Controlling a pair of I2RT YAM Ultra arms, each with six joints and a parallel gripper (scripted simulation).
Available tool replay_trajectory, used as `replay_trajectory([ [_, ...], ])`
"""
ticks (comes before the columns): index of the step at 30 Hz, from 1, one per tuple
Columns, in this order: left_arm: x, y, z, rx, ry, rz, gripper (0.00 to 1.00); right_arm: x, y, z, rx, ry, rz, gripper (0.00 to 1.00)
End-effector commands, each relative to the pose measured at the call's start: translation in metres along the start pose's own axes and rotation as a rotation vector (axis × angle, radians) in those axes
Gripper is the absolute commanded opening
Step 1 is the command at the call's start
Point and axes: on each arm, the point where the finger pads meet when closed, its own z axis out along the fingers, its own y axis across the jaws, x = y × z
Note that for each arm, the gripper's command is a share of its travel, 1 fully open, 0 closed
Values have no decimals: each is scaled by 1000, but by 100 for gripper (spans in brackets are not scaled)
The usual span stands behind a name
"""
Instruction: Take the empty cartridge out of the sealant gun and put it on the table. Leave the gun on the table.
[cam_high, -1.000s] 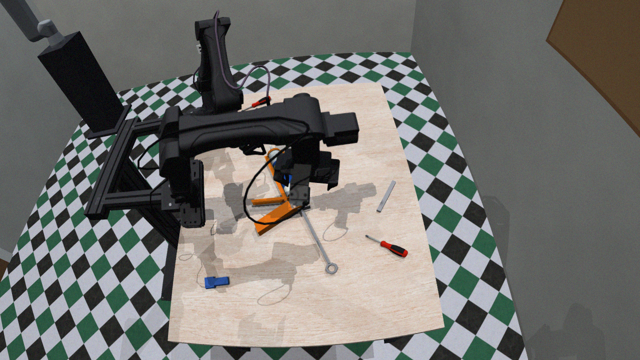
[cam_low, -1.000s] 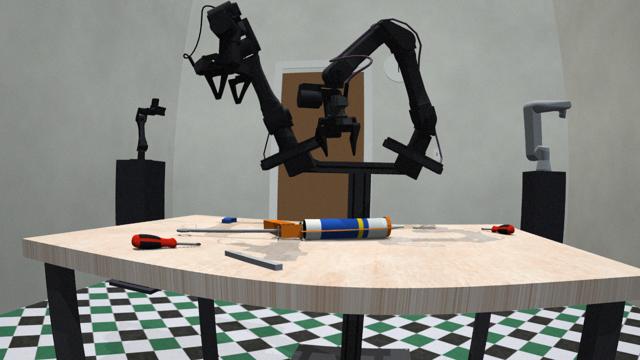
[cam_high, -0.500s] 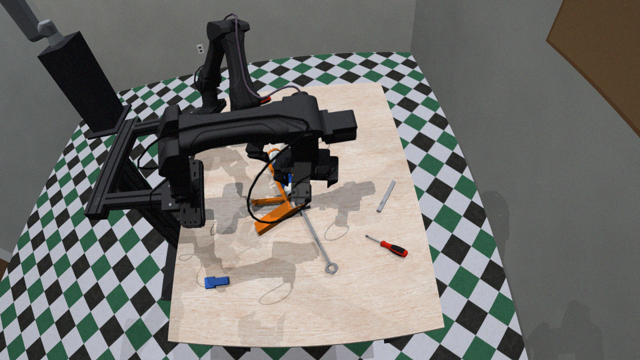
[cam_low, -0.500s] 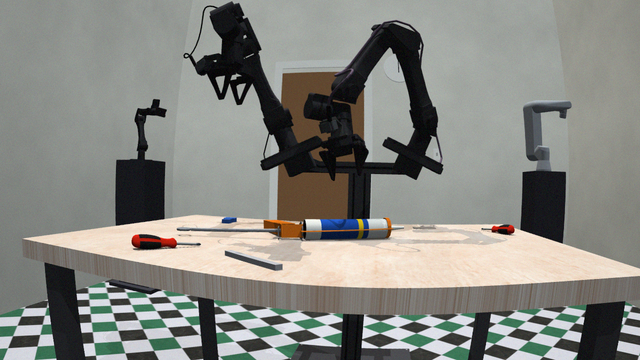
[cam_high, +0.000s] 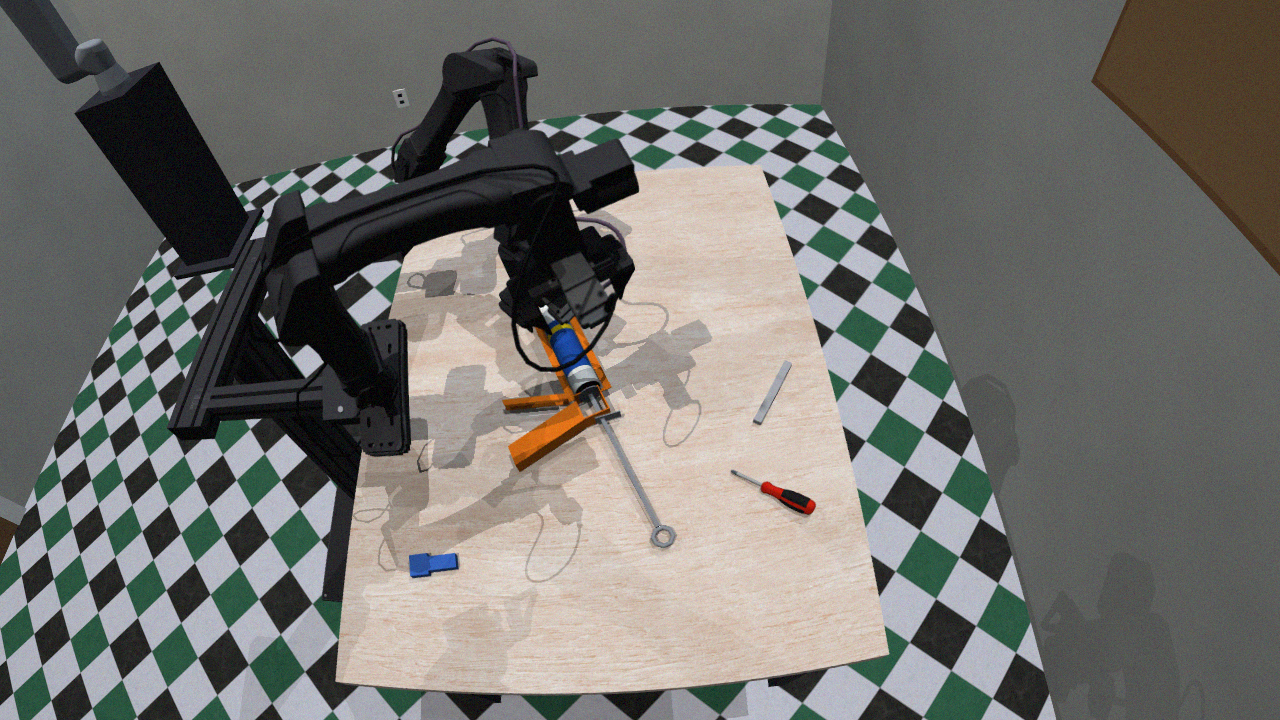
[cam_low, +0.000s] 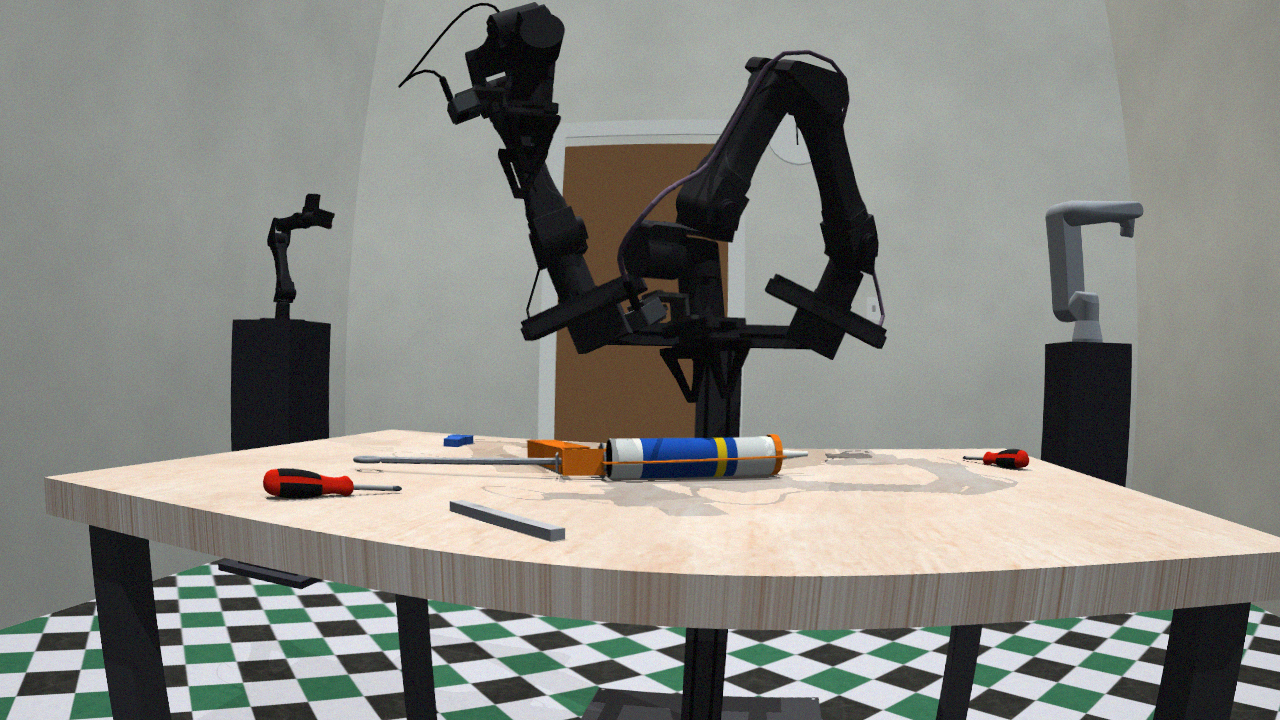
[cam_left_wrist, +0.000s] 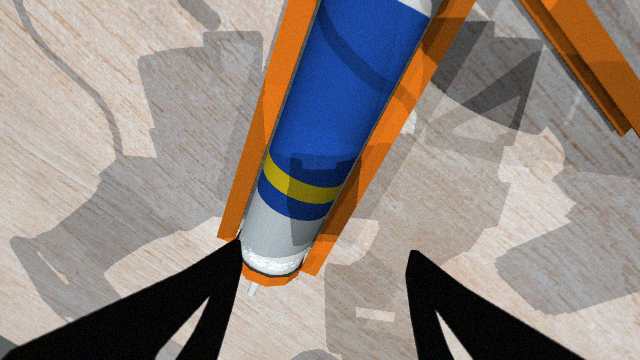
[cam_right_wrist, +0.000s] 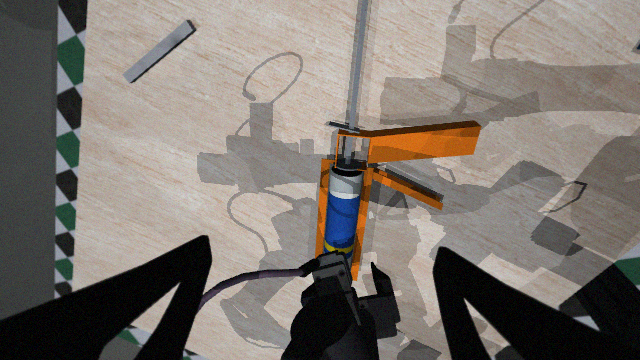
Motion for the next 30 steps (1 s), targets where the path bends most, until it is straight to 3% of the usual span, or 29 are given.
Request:
replay_trajectory([
  [1,-25,1,8,52,-53,154,75,30,0,-21,-163,-47,-272,100],
  [11,-30,6,27,99,-35,324,75,106,-41,-27,-347,-162,-868,100],
  [13,-30,6,27,99,-35,324,75,106,-41,-27,-347,-162,-868,100],
  [26,-33,8,33,115,-33,360,75,169,-111,4,-533,-363,-1549,100],
  [30,-32,5,35,116,-28,367,75,174,-119,10,-554,-388,-1617,100],
])
